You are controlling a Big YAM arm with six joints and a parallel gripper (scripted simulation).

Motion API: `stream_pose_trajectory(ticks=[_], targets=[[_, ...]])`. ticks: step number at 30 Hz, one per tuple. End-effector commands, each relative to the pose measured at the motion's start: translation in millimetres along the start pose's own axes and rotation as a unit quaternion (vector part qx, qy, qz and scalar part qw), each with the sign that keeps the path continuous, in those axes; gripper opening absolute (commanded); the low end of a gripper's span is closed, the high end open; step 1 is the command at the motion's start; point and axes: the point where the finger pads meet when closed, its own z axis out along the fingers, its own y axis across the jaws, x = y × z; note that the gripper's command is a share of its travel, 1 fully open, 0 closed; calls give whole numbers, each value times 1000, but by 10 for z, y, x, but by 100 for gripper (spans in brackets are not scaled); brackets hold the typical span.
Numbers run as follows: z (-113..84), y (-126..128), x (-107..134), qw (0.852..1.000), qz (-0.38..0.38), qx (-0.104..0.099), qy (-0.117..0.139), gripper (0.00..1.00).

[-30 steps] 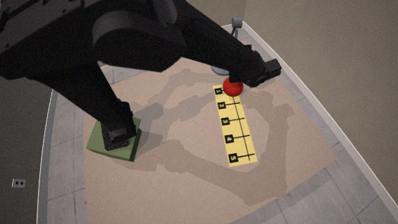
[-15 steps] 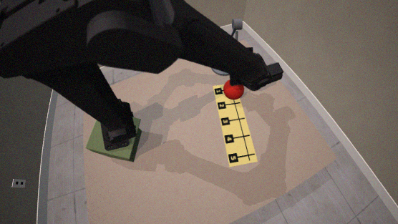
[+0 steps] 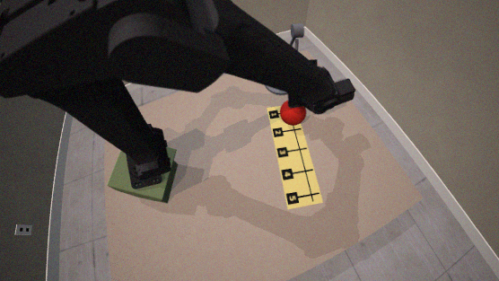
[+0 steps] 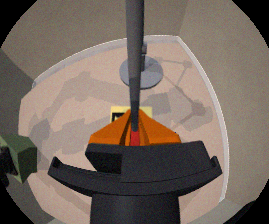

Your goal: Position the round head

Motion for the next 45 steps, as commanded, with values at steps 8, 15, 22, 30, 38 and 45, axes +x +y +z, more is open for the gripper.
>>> stream_pose_trajectory(ticks=[8, 15, 22, 30, 38, 45], targets=[[-218, -151, 13, 1000, 0, 22, 9, 0], [-216, -151, 11, 1000, 0, 22, 9, 0], [-216, -151, 10, 1000, 0, 22, 9, 0], [-216, -151, 10, 1000, 0, 22, 9, 0], [-245, -166, 31, 1000, 0, 22, 9, 0], [-347, -220, 103, 1000, 0, 22, 9, 0]])
